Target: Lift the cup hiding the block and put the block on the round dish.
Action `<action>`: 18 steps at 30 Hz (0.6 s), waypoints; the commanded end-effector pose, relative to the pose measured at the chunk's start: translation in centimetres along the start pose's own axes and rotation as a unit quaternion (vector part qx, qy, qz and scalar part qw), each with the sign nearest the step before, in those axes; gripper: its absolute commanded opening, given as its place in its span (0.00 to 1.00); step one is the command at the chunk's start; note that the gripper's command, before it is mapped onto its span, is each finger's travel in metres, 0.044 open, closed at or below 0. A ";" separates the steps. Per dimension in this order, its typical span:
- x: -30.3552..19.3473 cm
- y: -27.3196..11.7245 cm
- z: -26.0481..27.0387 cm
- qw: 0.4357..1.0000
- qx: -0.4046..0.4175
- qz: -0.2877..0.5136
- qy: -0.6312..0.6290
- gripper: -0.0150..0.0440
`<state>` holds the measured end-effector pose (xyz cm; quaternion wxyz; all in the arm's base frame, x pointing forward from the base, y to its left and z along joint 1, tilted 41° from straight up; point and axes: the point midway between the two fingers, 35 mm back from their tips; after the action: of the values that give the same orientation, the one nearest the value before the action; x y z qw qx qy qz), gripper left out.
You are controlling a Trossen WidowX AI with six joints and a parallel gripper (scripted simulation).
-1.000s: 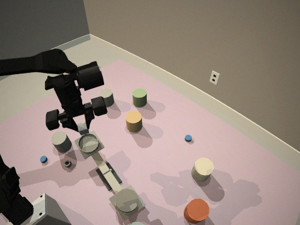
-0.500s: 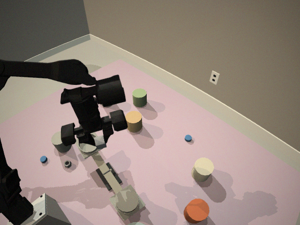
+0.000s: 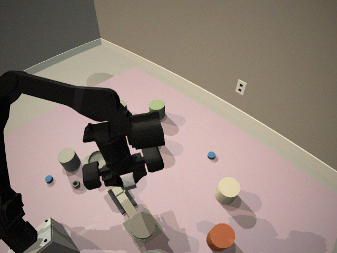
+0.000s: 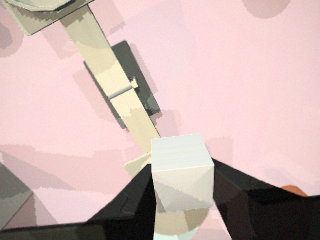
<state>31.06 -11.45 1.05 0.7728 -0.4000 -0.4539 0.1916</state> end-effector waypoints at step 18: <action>-10.6 3.1 -1.3 1.000 0.003 0.004 -0.004 0.25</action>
<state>27.68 -16.33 -6.30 0.7737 -0.3980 -0.4524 0.1957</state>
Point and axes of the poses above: the point midway between the two fingers, 35 mm back from their tips, its own y axis out along the fingers, its own z axis across the jaws, x = y × z, and after that the axes turned 1 degree about y, right-handed
